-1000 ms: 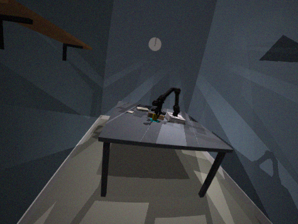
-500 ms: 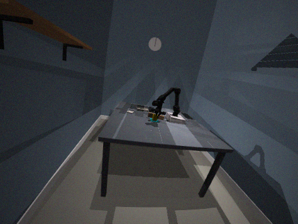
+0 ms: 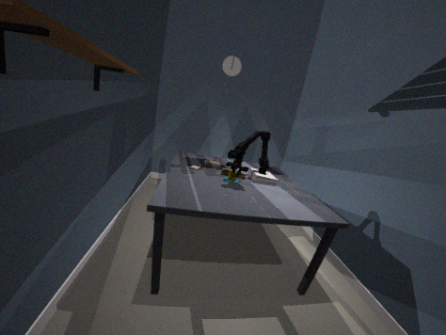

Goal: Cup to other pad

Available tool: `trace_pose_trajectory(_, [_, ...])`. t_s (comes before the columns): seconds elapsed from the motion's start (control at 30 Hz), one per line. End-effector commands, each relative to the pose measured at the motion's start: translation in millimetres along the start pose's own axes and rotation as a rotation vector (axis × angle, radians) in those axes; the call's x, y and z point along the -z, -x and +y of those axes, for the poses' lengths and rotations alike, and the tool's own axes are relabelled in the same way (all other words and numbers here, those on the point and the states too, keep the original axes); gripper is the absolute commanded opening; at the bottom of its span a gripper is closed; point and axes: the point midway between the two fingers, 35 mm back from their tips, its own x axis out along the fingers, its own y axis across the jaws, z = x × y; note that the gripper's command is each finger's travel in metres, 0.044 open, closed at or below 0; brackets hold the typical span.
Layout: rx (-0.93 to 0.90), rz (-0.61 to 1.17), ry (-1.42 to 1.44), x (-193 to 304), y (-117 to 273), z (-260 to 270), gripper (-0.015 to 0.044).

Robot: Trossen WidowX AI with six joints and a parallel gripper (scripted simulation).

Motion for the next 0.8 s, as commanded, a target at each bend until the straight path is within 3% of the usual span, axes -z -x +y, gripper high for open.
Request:
trace_pose_trajectory(0.0, [0.006,-0.01,0.0,-2,10,-2,0.0147])
trace_pose_trajectory(0.77, [0.002,-0.01,-0.003,5,46,2,0.0147])
